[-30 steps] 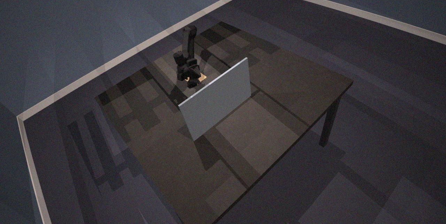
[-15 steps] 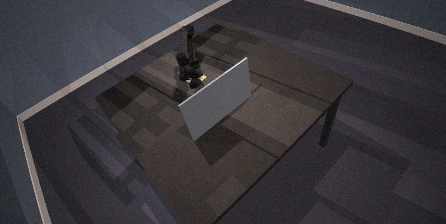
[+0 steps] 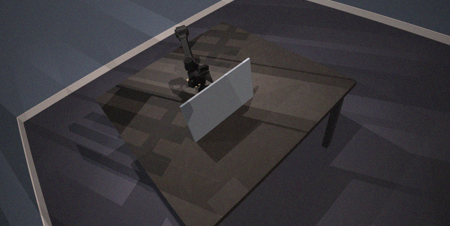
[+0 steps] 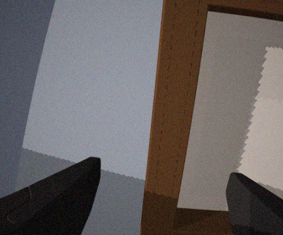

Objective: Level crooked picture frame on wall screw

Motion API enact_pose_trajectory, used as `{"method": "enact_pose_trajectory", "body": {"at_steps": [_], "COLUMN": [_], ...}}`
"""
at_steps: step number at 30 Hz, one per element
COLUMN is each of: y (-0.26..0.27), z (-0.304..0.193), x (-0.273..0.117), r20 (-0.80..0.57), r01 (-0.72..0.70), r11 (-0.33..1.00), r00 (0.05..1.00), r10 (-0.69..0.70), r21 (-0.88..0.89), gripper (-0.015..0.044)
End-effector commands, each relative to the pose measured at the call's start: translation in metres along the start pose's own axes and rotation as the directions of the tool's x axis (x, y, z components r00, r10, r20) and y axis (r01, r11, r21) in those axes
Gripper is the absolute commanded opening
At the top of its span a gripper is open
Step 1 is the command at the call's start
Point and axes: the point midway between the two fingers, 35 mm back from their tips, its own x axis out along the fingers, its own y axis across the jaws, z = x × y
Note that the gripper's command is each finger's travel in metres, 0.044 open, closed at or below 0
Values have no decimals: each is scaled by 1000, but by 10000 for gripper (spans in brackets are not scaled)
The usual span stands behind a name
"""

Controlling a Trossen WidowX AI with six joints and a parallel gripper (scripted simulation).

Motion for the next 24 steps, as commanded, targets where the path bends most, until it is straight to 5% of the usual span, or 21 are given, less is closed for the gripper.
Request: {"method": "enact_pose_trajectory", "body": {"at_steps": [1, 24], "y": [-2, -1], "z": [0, 0], "x": [8, 16], "r20": [7, 7], "r01": [1, 1], "r11": [1000, 1000], "r00": [1000, 1000], "r10": [-1, -1], "r21": [-3, -3], "gripper": [260, 260]}}
